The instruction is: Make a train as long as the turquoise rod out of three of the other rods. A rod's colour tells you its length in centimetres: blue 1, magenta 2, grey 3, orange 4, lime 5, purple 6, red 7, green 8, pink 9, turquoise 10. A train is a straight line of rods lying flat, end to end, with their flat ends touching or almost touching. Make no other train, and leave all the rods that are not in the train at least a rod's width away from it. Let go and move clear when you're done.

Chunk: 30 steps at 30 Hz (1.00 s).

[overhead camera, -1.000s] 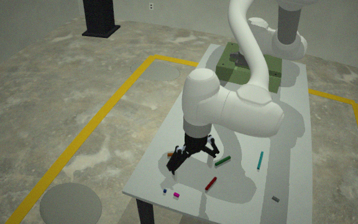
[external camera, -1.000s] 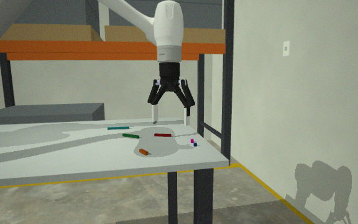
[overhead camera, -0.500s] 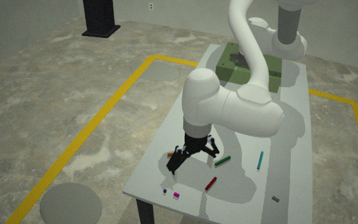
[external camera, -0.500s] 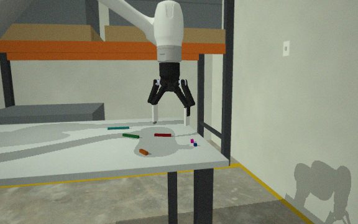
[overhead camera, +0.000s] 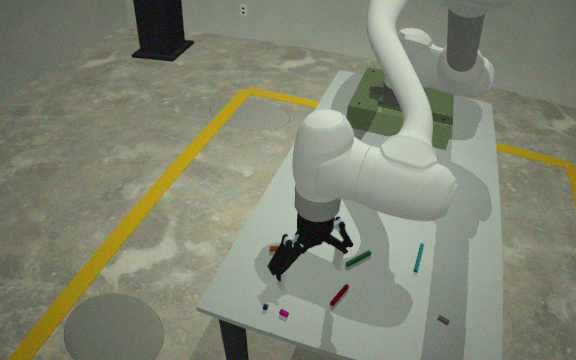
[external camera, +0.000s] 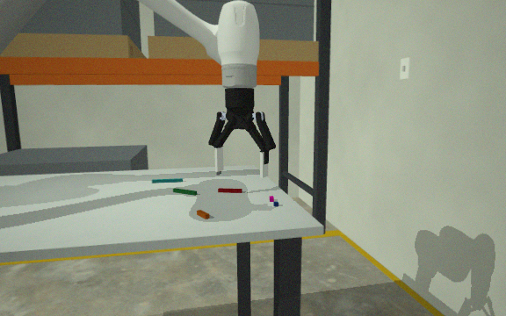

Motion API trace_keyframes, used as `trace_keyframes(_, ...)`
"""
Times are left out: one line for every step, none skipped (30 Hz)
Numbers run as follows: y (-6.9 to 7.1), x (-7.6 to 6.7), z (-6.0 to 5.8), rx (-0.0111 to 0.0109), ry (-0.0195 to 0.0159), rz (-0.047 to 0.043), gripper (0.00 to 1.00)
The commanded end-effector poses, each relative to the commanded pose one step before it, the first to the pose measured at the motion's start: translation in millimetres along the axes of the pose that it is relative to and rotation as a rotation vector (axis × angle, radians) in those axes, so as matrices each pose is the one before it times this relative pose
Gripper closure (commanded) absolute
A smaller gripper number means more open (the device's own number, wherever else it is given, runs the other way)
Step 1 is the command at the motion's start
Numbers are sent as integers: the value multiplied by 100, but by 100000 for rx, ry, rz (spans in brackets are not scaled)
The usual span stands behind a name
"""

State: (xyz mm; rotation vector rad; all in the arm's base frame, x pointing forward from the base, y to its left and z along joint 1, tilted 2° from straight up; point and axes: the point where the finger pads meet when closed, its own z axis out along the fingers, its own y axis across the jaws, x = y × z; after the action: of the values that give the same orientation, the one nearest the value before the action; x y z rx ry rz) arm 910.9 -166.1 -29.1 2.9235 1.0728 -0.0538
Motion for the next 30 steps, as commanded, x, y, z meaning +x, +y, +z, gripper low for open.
trace_keyframes(-1, 5, -27, -6, 27, -3, 0)
trace_keyframes(0, 0, 0, 0, 0, 0, 0)
trace_keyframes(0, 0, 0, 0, 0, 0, 0)
trace_keyframes(0, 0, 0, 0, 0, 0, 0)
trace_keyframes(0, 0, 0, 0, 0, 0, 0)
trace_keyframes(0, 0, 0, 0, 0, 0, 0)
trace_keyframes(0, 0, 0, 0, 0, 0, 0)
trace_keyframes(0, 0, 0, 0, 0, 0, 0)
trace_keyframes(0, 0, 0, 0, 0, 0, 0)
trace_keyframes(0, 0, 0, 0, 0, 0, 0)
trace_keyframes(0, 0, 0, 0, 0, 0, 0)
trace_keyframes(0, 0, 0, 0, 0, 0, 0)
trace_keyframes(0, 0, 0, 0, 0, 0, 0)
trace_keyframes(0, 0, 0, 0, 0, 0, 0)
trace_keyframes(0, 0, 0, 0, 0, 0, 0)
trace_keyframes(0, 0, 0, 0, 0, 0, 0)
trace_keyframes(0, 0, 0, 0, 0, 0, 0)
trace_keyframes(0, 0, 0, 0, 0, 0, 0)
trace_keyframes(0, 0, 0, 0, 0, 0, 0)
trace_keyframes(0, 0, 0, 0, 0, 0, 0)
trace_keyframes(0, 0, 0, 0, 0, 0, 0)
trace_keyframes(0, 0, 0, 0, 0, 0, 0)
trace_keyframes(-45, 4, -1, 0, 0, -317, 0)
trace_keyframes(-271, 26, -4, 0, 0, -1923, 0)
trace_keyframes(-618, 66, -8, -1, -1, -4378, 0)
trace_keyframes(-987, 136, -11, -1, -2, -6999, 0)
trace_keyframes(-956, 184, -8, -1, -2, -6819, 0)
trace_keyframes(-492, 123, -3, 0, -1, -3543, 0)
trace_keyframes(-620, 172, -3, 0, -1, -4488, 0)
trace_keyframes(-641, 202, -2, 0, -1, -4678, 0)
